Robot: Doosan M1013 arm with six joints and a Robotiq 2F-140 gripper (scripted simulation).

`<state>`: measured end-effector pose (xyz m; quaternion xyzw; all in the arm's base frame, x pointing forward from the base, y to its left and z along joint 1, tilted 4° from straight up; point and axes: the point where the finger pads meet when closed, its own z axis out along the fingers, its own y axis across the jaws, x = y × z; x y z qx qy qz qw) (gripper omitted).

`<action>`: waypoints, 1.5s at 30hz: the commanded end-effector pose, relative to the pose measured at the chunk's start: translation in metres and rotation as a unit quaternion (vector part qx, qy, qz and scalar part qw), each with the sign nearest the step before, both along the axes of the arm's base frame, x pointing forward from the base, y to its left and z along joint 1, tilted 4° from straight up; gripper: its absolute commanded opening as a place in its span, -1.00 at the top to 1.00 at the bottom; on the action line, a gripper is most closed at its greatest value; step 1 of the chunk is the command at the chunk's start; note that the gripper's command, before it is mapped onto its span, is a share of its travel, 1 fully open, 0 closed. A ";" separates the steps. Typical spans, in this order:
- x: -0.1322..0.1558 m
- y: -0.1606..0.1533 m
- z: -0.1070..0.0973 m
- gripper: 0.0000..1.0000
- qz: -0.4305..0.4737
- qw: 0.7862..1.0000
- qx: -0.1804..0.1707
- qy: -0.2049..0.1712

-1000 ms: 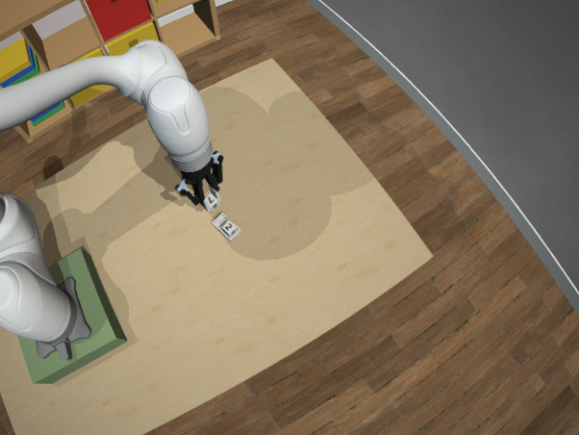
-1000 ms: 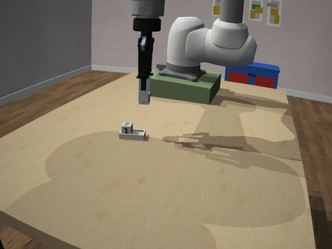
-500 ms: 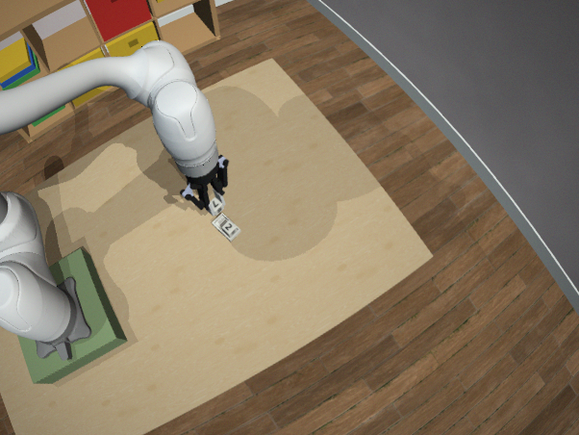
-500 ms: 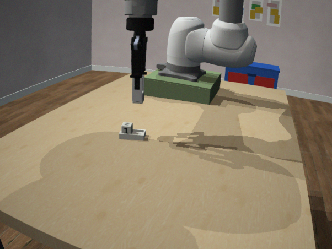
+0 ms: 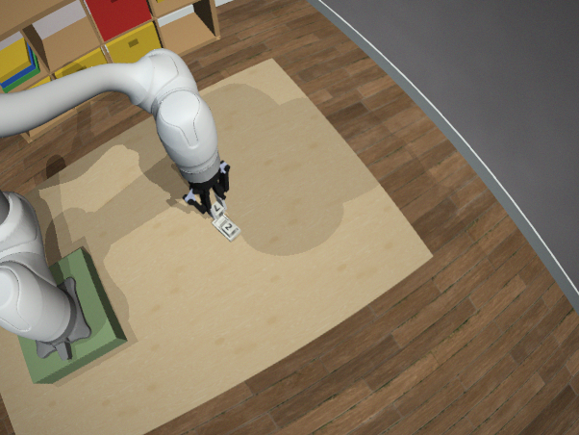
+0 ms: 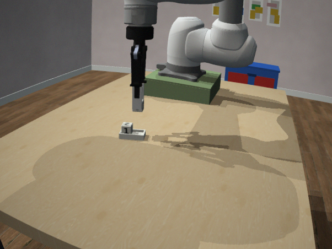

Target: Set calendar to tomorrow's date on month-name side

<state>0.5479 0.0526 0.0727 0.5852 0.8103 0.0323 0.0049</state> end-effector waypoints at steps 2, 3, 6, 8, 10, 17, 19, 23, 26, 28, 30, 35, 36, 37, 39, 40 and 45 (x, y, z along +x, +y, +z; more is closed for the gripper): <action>0.001 0.001 -0.012 0.68 0.000 1.000 0.000 0.000; 0.001 0.001 -0.016 0.68 0.000 1.000 0.000 0.000; 0.001 0.001 -0.025 0.68 0.000 1.000 0.000 0.000; 0.002 0.001 -0.030 0.68 0.000 1.000 0.000 0.000; 0.002 0.002 -0.034 0.68 0.000 1.000 0.000 0.000; 0.002 0.002 -0.040 0.68 0.000 1.000 0.000 0.000; 0.002 0.002 -0.041 0.68 0.000 1.000 0.000 0.000; 0.002 0.002 -0.041 0.68 0.000 1.000 0.000 0.000; 0.002 0.002 -0.041 0.68 0.000 1.000 0.000 0.000; 0.002 0.002 -0.041 0.68 0.000 1.000 0.000 0.000; 0.002 0.002 -0.041 0.68 0.000 1.000 0.000 0.000; 0.002 0.002 -0.041 0.68 0.000 1.000 0.000 0.000; 0.002 0.002 -0.041 0.68 0.000 1.000 0.000 0.000; 0.002 0.002 -0.041 0.68 0.000 1.000 0.000 0.000; 0.002 0.002 -0.041 0.68 0.000 1.000 0.000 0.000; 0.002 0.002 -0.041 0.68 0.000 1.000 0.000 0.000; 0.002 0.002 -0.041 0.68 0.000 1.000 0.000 0.000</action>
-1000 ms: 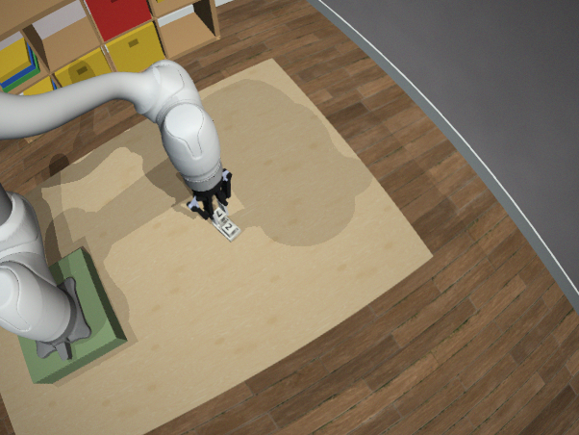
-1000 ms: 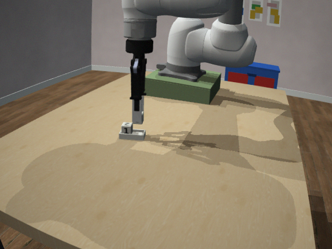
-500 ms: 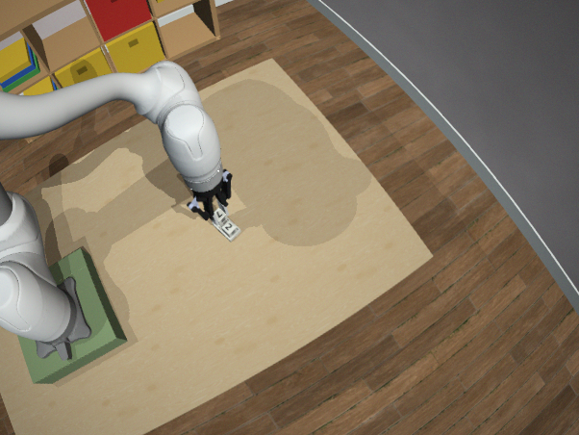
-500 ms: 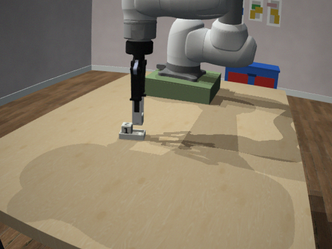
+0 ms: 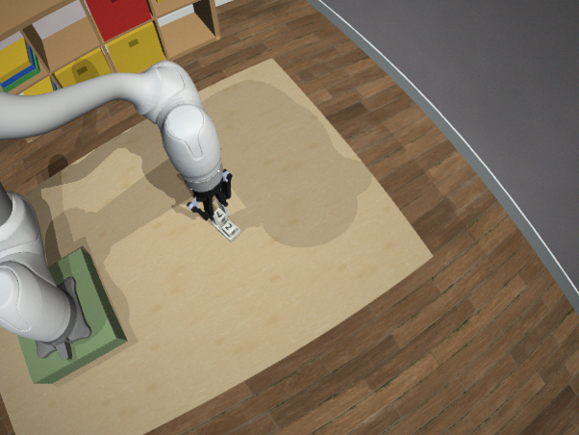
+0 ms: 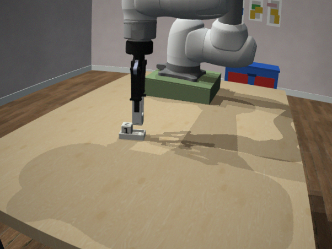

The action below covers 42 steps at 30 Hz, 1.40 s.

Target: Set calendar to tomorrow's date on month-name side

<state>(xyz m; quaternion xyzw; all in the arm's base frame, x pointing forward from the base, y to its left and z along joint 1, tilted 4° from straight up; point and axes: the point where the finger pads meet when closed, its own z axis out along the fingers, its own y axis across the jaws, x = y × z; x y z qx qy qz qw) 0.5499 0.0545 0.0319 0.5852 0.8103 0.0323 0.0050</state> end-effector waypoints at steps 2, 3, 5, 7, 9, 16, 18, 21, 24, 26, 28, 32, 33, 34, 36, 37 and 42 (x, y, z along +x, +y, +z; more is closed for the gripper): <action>0.000 0.000 0.000 0.68 0.000 1.000 0.000 0.000; 0.000 0.000 0.000 0.68 0.000 1.000 0.000 0.000; 0.000 0.000 0.000 0.68 0.000 1.000 0.000 0.000; 0.000 0.000 0.000 0.68 0.000 1.000 0.000 0.000; 0.000 0.000 0.000 0.68 0.000 1.000 0.000 0.000; 0.000 0.000 0.000 0.68 0.000 1.000 0.000 0.000; 0.000 0.000 -0.001 0.68 0.000 1.000 0.000 0.000; 0.000 0.000 -0.001 0.68 0.000 1.000 0.000 0.000; 0.000 0.000 -0.002 0.68 0.000 1.000 0.000 0.000; 0.000 0.000 -0.004 0.68 0.000 1.000 0.000 0.000; 0.000 0.000 -0.005 0.68 0.000 1.000 0.000 0.000; 0.000 0.000 -0.008 0.68 0.000 1.000 0.000 0.000; 0.000 0.000 -0.009 0.68 0.000 1.000 0.000 0.000; 0.000 0.001 -0.010 0.68 0.000 1.000 0.000 0.000; 0.001 0.001 -0.011 0.68 0.000 1.000 0.000 0.000; 0.001 0.001 -0.011 0.68 0.000 1.000 0.000 0.000; 0.001 0.001 -0.016 0.68 0.000 1.000 0.000 0.000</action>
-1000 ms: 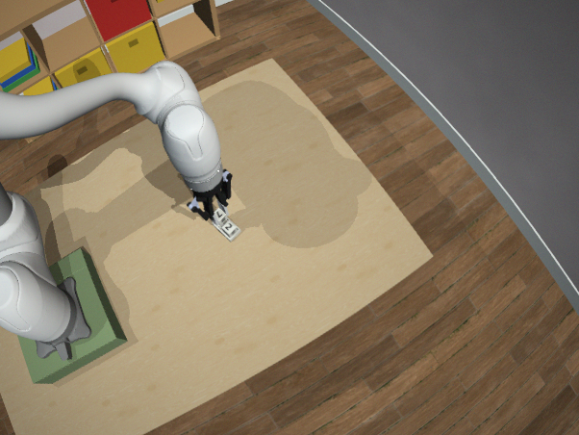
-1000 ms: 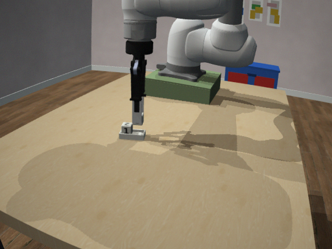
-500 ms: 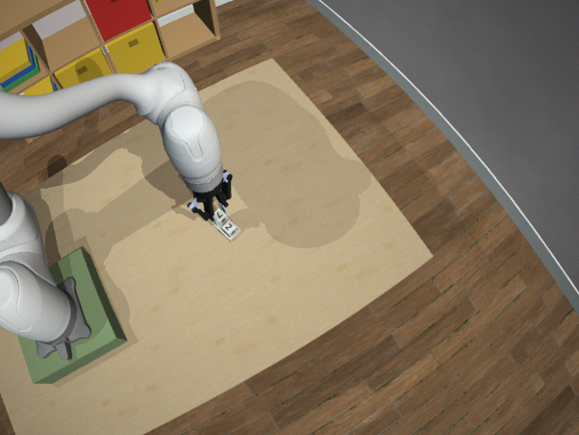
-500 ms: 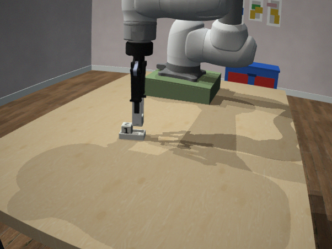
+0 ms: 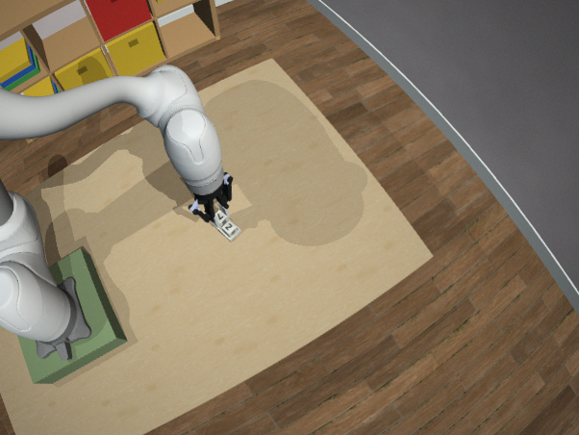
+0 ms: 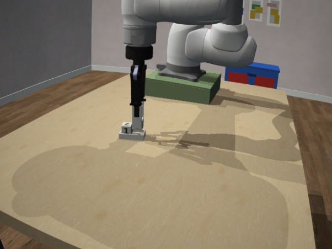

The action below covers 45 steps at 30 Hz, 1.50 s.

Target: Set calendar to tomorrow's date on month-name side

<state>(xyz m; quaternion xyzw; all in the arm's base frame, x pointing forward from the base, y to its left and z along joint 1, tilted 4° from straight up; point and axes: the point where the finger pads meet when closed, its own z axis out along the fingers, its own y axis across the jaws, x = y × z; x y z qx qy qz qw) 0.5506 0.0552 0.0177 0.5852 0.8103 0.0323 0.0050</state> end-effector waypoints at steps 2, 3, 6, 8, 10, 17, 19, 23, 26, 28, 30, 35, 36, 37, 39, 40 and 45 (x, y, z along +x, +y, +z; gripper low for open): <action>0.000 0.000 -0.003 0.68 0.000 1.000 0.000 0.000; 0.000 0.000 -0.004 0.68 0.000 1.000 0.000 0.000; 0.000 0.000 -0.006 0.68 0.000 1.000 0.000 0.000; 0.000 0.000 -0.007 0.68 0.000 1.000 0.000 0.000; 0.000 0.000 -0.008 0.68 0.000 1.000 0.000 0.000; 0.000 0.000 -0.009 0.68 0.000 1.000 0.000 0.000; 0.000 0.000 -0.009 0.68 0.000 1.000 0.000 0.000; 0.000 0.000 -0.009 0.68 0.000 1.000 0.000 0.000; 0.000 0.000 -0.009 0.68 0.000 1.000 0.000 0.000; 0.000 0.000 -0.009 0.68 0.000 1.000 0.000 0.000; 0.000 0.000 -0.009 0.68 0.000 1.000 0.000 0.000; 0.000 0.000 -0.009 0.68 0.000 1.000 0.000 0.000; 0.000 0.000 -0.009 0.68 0.000 1.000 0.000 0.000; 0.000 0.000 -0.009 0.68 0.000 1.000 0.000 0.000; 0.000 0.000 -0.009 0.68 0.000 1.000 0.000 0.000; 0.000 0.000 -0.009 0.68 0.000 1.000 0.000 0.000; 0.000 0.000 -0.010 0.68 0.000 1.000 0.000 0.000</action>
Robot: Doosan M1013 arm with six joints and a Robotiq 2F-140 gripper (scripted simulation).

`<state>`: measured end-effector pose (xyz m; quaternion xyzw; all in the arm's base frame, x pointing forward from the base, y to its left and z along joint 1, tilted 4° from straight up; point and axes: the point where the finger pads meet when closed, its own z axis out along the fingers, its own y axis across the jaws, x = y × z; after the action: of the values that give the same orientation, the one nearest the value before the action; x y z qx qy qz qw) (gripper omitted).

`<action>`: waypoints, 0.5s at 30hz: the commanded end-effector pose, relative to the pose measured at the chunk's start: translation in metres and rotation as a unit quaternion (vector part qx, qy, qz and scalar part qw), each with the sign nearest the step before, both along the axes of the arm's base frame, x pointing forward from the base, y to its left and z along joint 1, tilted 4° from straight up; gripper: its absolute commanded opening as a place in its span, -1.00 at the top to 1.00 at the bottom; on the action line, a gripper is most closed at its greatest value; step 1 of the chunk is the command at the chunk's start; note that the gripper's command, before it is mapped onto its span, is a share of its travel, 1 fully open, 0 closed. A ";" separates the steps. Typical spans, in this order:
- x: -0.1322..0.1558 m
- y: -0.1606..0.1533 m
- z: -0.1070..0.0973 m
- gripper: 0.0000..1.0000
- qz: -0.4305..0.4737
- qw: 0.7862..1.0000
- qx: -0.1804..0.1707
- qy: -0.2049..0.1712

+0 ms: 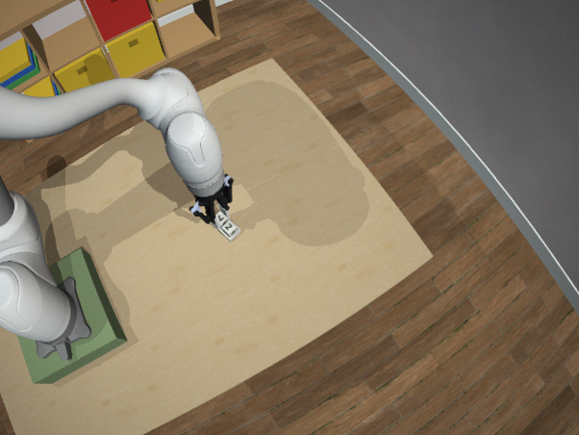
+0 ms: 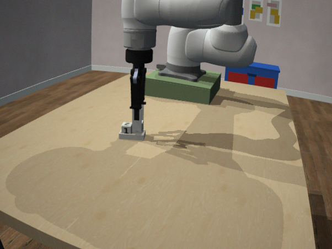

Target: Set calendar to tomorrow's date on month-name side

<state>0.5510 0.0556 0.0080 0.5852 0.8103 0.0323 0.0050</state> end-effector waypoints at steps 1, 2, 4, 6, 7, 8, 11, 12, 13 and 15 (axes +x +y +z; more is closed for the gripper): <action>0.000 0.000 0.000 0.68 0.000 1.000 0.000 0.000; 0.000 0.000 0.000 0.68 0.000 1.000 0.000 0.000; 0.000 0.000 0.000 0.68 0.000 1.000 0.000 0.000; 0.000 0.000 -0.001 0.68 0.000 1.000 0.000 0.000; 0.000 0.000 -0.001 0.68 0.000 1.000 0.000 0.000; 0.000 0.000 -0.002 0.68 0.000 1.000 0.000 0.000; 0.000 0.000 -0.003 0.68 0.000 1.000 0.000 0.000; 0.000 0.000 -0.003 0.68 0.000 1.000 0.000 0.000; 0.000 0.000 -0.004 0.68 0.000 1.000 0.000 0.000; 0.000 0.000 -0.005 0.68 0.000 1.000 0.000 0.000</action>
<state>0.5512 0.0558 0.0039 0.5852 0.8103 0.0323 0.0050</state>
